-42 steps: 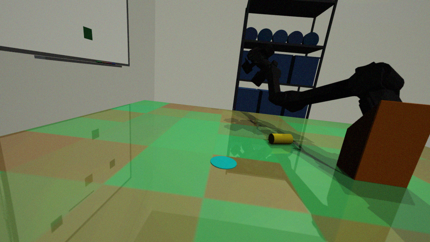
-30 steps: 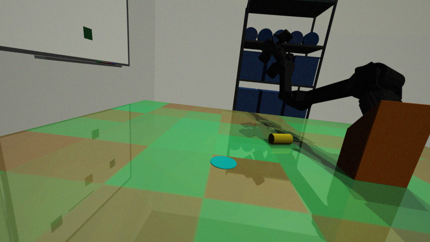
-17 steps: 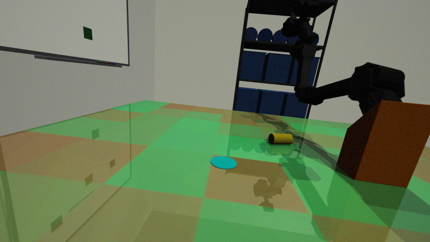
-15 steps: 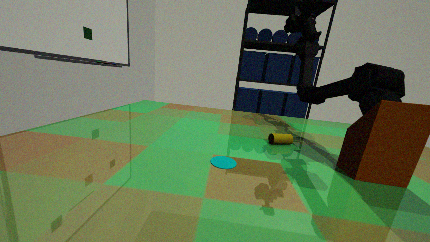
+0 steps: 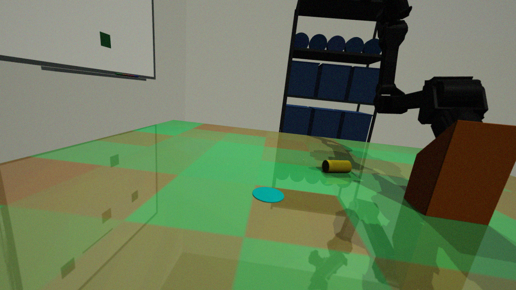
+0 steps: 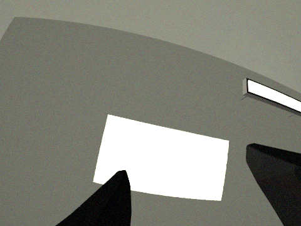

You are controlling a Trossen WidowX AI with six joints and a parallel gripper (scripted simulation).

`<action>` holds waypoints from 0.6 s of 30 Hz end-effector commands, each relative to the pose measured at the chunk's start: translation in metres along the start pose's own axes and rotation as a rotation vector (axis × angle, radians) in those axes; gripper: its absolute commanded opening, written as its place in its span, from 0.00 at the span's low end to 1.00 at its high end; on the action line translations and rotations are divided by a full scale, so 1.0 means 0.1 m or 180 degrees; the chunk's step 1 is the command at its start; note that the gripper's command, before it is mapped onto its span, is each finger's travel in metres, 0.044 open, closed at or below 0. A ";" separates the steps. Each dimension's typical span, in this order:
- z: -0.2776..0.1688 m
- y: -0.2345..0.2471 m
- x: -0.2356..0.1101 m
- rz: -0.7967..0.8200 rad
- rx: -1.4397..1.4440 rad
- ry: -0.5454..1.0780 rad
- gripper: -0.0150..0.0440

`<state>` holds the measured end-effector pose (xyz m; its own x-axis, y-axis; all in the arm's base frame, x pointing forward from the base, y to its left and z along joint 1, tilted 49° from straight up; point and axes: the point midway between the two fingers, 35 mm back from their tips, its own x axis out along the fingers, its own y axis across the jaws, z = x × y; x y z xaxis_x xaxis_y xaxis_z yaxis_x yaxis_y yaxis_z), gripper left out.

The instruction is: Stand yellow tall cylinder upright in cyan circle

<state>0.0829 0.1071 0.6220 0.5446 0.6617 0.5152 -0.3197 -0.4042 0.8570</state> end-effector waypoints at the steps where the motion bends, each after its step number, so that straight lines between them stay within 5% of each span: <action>1: -0.04 -0.35 0.12 -0.0336 -0.0443 -0.0109 0.78; 18: 0.34 -2.12 0.26 -0.2287 -0.2478 -0.0432 0.78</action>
<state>0.1785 0.1883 0.4752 0.8436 0.5369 -0.0093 -0.3091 0.4997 0.8092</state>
